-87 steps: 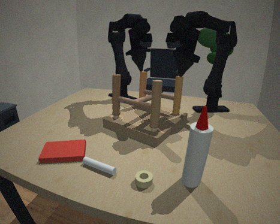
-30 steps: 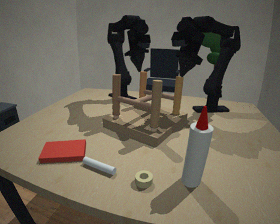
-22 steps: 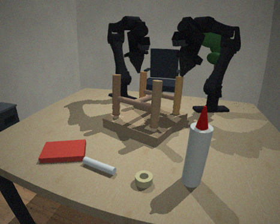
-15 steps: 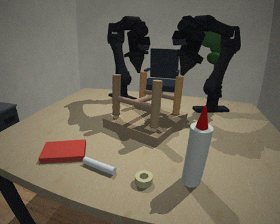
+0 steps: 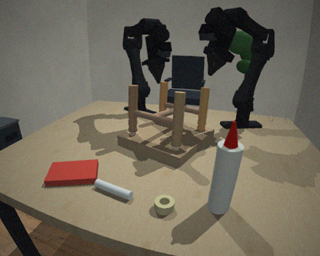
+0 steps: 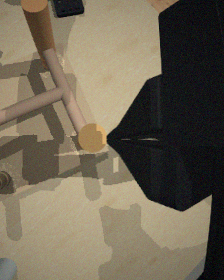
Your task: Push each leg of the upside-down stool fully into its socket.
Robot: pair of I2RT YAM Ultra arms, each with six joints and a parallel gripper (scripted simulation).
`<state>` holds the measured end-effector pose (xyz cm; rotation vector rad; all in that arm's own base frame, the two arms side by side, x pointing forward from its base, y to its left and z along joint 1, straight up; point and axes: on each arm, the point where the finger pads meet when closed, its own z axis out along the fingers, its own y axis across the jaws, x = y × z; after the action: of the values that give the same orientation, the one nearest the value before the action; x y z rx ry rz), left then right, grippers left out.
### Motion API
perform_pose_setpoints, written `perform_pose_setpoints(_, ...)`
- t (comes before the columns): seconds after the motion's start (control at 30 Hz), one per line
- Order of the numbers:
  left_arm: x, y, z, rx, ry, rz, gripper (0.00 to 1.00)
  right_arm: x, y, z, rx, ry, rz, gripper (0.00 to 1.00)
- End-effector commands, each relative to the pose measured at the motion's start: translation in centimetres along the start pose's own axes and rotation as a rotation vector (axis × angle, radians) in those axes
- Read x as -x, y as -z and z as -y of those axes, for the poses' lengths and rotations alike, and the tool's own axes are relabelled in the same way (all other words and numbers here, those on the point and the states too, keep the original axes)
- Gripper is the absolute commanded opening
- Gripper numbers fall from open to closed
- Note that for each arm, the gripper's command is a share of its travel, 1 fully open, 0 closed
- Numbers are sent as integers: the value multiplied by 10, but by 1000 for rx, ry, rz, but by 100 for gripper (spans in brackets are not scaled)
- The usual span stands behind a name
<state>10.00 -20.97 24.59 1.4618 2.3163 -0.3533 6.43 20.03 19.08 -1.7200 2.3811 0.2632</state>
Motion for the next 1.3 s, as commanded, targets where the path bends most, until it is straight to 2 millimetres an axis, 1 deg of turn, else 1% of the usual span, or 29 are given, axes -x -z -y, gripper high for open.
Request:
perform_pose_setpoints(0.0,10,19,1,-4,-8,51,0,14,12,-3,8,12,72,0)
perform_pose_setpoints(0.03,8,22,2,-3,-8,66,0,14,12,-3,8,12,72,0)
perform_pose_setpoints(0.1,7,20,2,-4,-8,63,0,14,12,-3,8,12,72,0)
perform_pose_setpoints(0.13,5,16,2,-4,-8,52,0,14,12,-3,8,12,72,0)
perform_pose_setpoints(0.17,-1,7,2,-4,-8,34,0,14,12,-3,8,12,72,0)
perform_pose_setpoints(0.23,5,15,2,-4,-9,59,0,14,12,-3,8,12,72,0)
perform_pose_setpoints(0.27,3,13,2,-4,-9,59,0,14,12,-3,8,12,72,0)
perform_pose_setpoints(0.3,-3,6,2,-5,-9,33,0,14,12,-3,8,12,72,0)
perform_pose_setpoints(0.33,2,13,2,-5,-10,46,0,14,12,-3,8,12,72,0)
perform_pose_setpoints(0.4,2,13,2,-5,-10,46,0,14,12,-3,8,12,72,0)
perform_pose_setpoints(0.43,7,12,1,-2,-5,56,0,14,12,-3,8,12,72,0)
perform_pose_setpoints(0.47,11,22,3,-5,-11,94,0,14,12,-3,8,12,72,0)
perform_pose_setpoints(0.5,11,22,3,-5,-11,94,0,14,12,-3,8,12,72,0)
perform_pose_setpoints(0.53,11,22,3,-5,-11,94,0,3,13,-2,10,6,19,0)
perform_pose_setpoints(0.57,11,22,3,-5,-11,94,0,2,11,-1,9,0,7,0)
perform_pose_setpoints(0.63,11,22,3,-5,-11,94,0,2,11,1,7,-9,-7,0)
perform_pose_setpoints(0.7,11,22,3,-5,-11,94,0,2,17,-2,10,6,7,0)
perform_pose_setpoints(0.73,11,22,3,-5,-11,94,0,8,17,-3,9,14,42,0)
perform_pose_setpoints(0.8,11,22,3,-5,-11,94,0,10,17,-3,8,13,47,0)
perform_pose_setpoints(0.83,11,22,3,-5,-11,94,0,-3,20,1,8,-9,-37,0)
perform_pose_setpoints(0.87,11,22,3,-5,-11,94,0,-4,28,0,8,-6,-17,0)
perform_pose_setpoints(0.9,11,22,3,-5,-11,94,0,7,31,0,6,-2,45,0)
perform_pose_setpoints(0.97,11,22,3,-5,-11,94,0,7,31,0,6,-2,45,0)
perform_pose_setpoints(1.0,11,22,3,-5,-11,94,0,-5,38,0,8,-3,-13,0)
perform_pose_setpoints(1.03,11,22,3,-5,-11,94,0,-4,37,1,9,-9,-39,0)
perform_pose_setpoints(1.07,11,22,3,-5,-11,94,0,-5,46,0,8,-6,-18,0)
perform_pose_setpoints(1.2,11,22,3,-5,-11,94,0,10,58,1,7,-2,27,0)
perform_pose_setpoints(1.23,11,22,3,-5,-11,94,0,1,60,0,6,-4,42,0)
perform_pose_setpoints(1.27,11,22,3,-5,-11,94,0,-4,59,-2,8,4,40,0)
